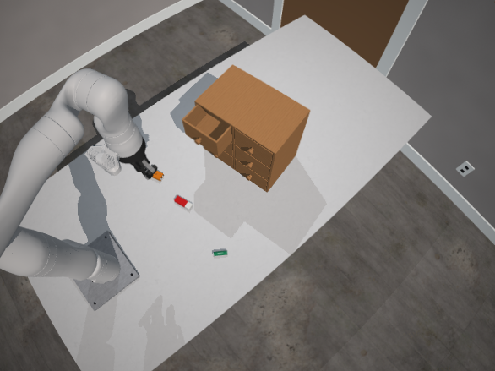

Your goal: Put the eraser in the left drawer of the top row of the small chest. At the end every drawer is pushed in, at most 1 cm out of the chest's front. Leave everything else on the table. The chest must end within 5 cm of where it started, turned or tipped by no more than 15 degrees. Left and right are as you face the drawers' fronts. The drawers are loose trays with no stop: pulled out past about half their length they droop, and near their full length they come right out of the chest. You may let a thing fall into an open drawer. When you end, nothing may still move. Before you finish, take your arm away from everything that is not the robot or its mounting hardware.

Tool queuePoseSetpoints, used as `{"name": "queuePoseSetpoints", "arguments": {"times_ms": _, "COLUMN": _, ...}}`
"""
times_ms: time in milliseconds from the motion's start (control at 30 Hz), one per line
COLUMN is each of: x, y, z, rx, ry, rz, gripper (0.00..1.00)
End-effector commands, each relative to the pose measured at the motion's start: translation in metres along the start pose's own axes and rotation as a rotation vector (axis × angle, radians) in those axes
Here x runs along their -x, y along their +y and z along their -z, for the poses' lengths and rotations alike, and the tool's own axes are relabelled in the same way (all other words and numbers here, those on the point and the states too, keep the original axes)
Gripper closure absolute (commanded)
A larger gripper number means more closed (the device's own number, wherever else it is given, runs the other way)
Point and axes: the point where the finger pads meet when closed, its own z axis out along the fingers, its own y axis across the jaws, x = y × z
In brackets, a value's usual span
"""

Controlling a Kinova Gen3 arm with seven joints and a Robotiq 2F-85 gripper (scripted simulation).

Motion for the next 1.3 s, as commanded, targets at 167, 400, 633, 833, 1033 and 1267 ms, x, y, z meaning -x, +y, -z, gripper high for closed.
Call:
{"name": "queuePoseSetpoints", "arguments": {"times_ms": 167, "x": -0.001, "y": 0.000, "z": 0.001, "rx": 0.004, "ry": 0.005, "rz": 0.002, "gripper": 0.67}}
{"name": "queuePoseSetpoints", "arguments": {"times_ms": 400, "x": -0.001, "y": 0.000, "z": 0.001, "rx": 0.004, "ry": 0.005, "rz": 0.002, "gripper": 0.67}}
{"name": "queuePoseSetpoints", "arguments": {"times_ms": 633, "x": 0.002, "y": 0.002, "z": -0.001, "rx": 0.007, "ry": 0.001, "rz": -0.012, "gripper": 0.67}}
{"name": "queuePoseSetpoints", "arguments": {"times_ms": 833, "x": 0.010, "y": 0.008, "z": -0.017, "rx": 0.019, "ry": 0.006, "rz": -0.075, "gripper": 0.67}}
{"name": "queuePoseSetpoints", "arguments": {"times_ms": 1033, "x": 0.027, "y": 0.019, "z": -0.053, "rx": 0.039, "ry": 0.016, "rz": -0.238, "gripper": 0.67}}
{"name": "queuePoseSetpoints", "arguments": {"times_ms": 1267, "x": 0.044, "y": 0.027, "z": -0.099, "rx": 0.055, "ry": 0.027, "rz": -0.451, "gripper": 0.67}}
